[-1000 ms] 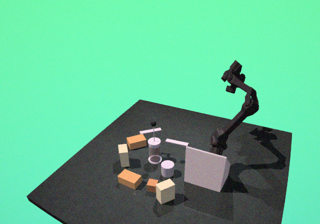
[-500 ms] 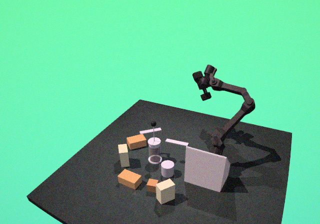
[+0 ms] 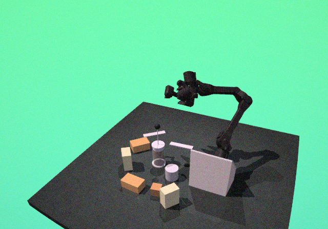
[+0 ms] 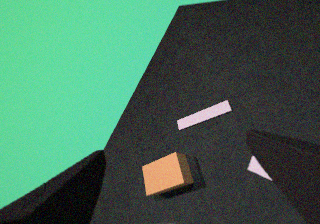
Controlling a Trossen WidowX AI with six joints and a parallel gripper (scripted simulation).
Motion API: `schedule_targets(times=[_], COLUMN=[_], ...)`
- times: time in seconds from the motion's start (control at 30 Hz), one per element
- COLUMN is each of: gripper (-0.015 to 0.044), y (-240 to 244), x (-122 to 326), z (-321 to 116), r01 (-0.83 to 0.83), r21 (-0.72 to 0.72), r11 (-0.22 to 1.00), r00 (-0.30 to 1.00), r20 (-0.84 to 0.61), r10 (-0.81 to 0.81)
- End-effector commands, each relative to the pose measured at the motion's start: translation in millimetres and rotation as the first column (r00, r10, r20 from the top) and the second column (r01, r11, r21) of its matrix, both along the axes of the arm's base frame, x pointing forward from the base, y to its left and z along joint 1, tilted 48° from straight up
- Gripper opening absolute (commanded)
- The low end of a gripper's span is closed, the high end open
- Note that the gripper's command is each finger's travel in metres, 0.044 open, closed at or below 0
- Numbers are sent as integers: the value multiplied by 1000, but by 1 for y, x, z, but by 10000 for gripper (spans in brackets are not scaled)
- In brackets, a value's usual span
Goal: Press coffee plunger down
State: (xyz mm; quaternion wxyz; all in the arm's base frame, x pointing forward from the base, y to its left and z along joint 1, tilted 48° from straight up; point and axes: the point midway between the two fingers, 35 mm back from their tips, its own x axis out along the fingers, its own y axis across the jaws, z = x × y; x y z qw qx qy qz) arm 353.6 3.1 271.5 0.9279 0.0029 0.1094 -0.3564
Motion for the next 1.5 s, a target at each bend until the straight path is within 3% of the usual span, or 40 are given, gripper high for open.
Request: schedule_targets(times=[0.0,0.27,0.63,1.47], gripper=[440,440,440,440], y=[51,137,96,82], x=[-3,-37,-40,-12], z=[-45,-125,-167,-179], r01=[-175,-558,-569,-571], r21=[-155,-371,-373,-372], r11=[972,742,733,732], r00=[964,750,742,741], r20=[-228,-608,-617,-618], r10=[137,260,262,263])
